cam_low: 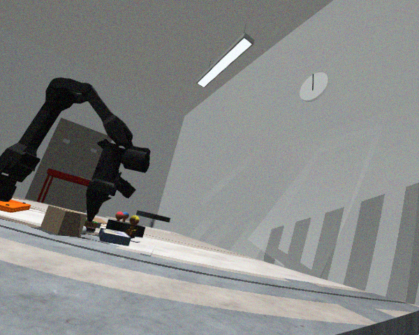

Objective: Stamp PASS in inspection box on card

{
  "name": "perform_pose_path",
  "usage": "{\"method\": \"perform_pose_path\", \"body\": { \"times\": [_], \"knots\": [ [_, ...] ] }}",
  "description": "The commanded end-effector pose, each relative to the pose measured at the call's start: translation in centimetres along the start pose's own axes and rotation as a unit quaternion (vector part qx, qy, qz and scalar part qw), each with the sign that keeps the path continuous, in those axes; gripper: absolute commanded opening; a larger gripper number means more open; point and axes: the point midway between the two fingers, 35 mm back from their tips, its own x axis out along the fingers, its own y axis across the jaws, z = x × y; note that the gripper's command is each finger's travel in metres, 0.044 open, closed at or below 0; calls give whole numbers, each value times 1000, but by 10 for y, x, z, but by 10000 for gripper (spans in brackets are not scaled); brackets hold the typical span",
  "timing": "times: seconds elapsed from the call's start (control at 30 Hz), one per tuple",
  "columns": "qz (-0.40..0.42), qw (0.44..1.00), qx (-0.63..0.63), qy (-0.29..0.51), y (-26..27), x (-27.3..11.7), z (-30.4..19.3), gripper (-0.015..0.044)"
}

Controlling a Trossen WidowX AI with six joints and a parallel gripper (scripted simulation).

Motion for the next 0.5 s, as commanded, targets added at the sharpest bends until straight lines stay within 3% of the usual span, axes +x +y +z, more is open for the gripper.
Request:
{"method": "perform_pose_path", "body": {
  "times": [0.0, 0.47],
  "knots": [
    [0, 1000, 0, 0, 0, -2, 0, 0],
    [-1, 1000, 0, 0, 0, -9, 1, 0]
  ]
}}
